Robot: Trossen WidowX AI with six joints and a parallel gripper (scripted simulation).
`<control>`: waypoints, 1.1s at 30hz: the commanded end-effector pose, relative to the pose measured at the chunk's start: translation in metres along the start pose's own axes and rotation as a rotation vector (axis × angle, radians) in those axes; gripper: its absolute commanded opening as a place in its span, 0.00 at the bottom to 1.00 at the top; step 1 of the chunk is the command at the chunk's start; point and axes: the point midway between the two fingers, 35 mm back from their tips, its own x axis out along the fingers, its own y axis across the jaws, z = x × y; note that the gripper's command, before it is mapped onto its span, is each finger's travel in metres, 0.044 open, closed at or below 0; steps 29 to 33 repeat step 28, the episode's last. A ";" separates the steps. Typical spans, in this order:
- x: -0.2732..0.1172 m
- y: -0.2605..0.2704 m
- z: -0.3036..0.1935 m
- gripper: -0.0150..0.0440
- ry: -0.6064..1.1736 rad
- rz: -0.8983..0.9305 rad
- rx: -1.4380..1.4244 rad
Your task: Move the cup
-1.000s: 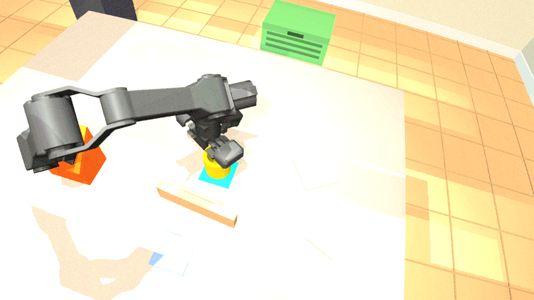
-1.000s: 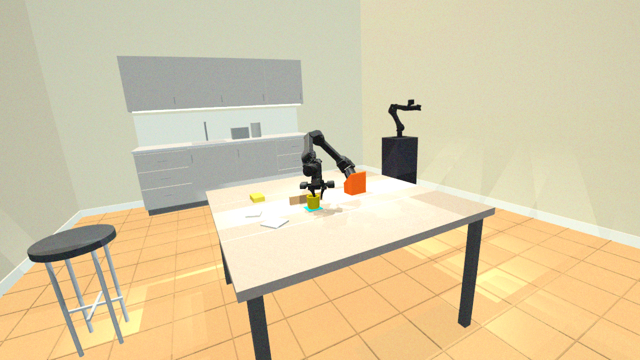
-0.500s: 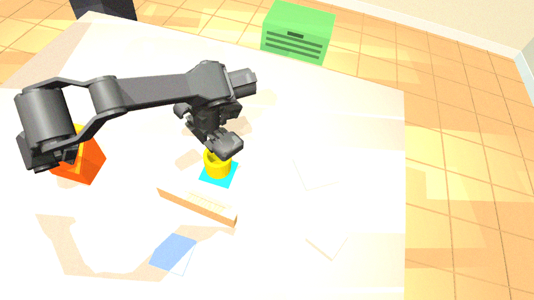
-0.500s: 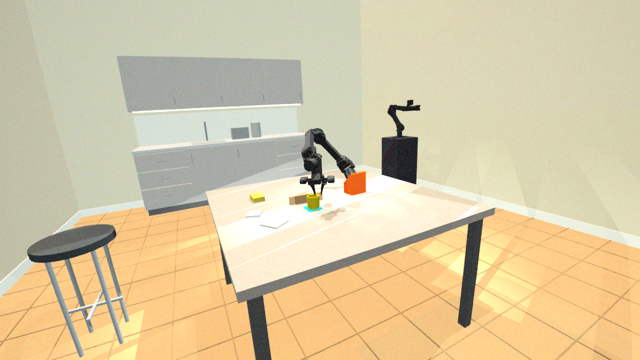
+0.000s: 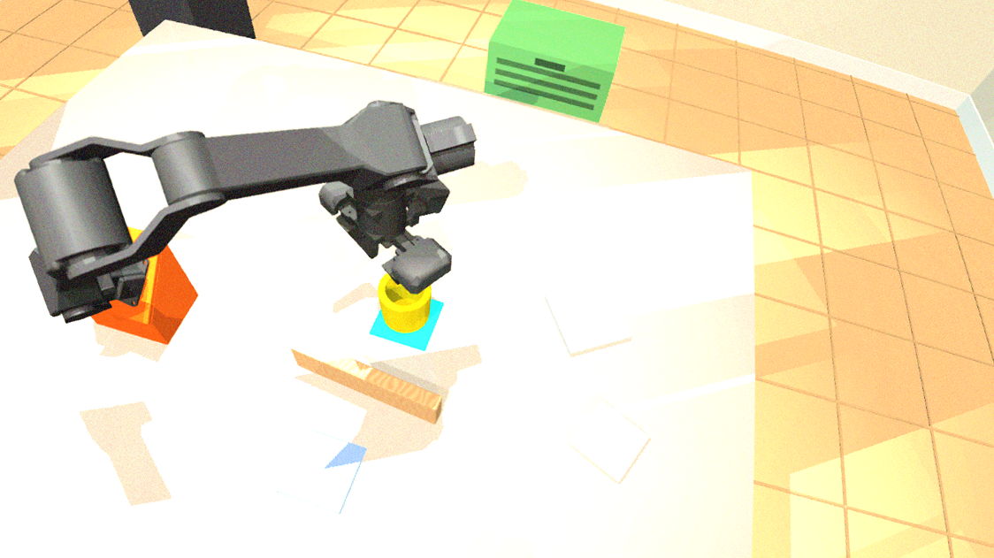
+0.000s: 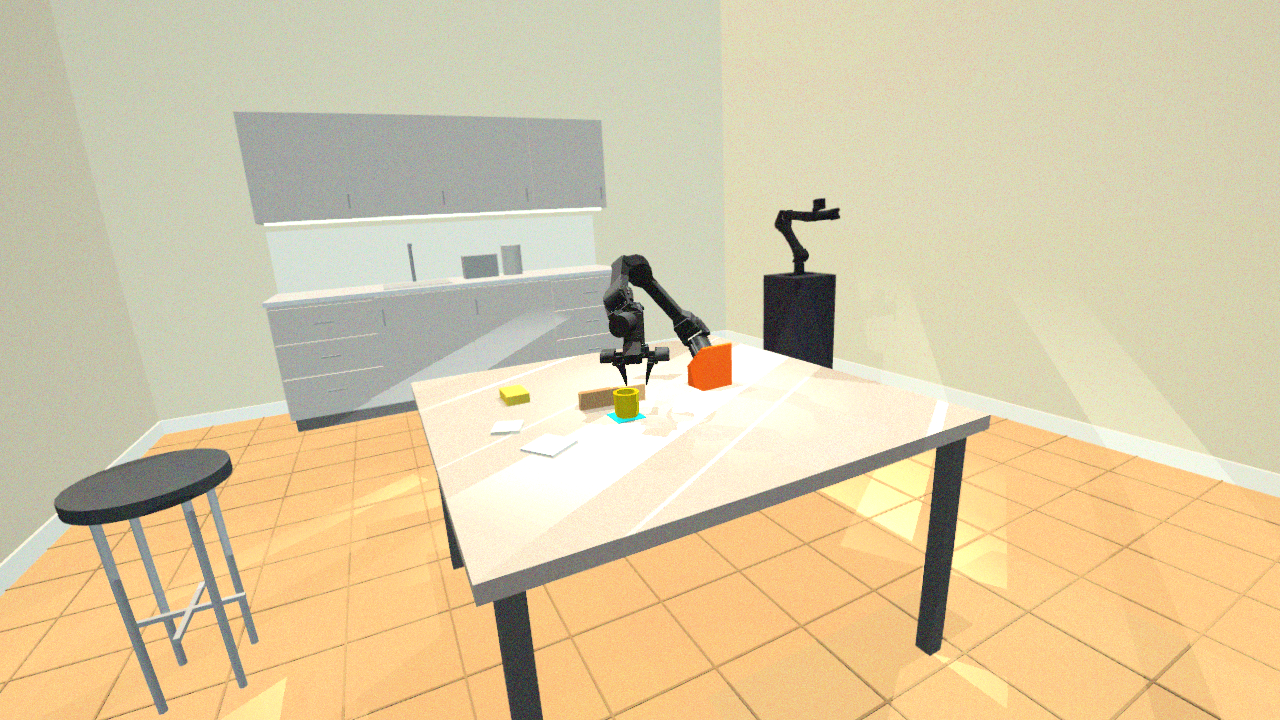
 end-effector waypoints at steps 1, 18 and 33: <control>0.000 0.000 0.000 0.86 0.001 0.000 -0.001; -0.062 0.001 -0.001 1.00 -0.009 0.003 0.006; -0.060 0.002 -0.002 1.00 -0.001 0.000 -0.002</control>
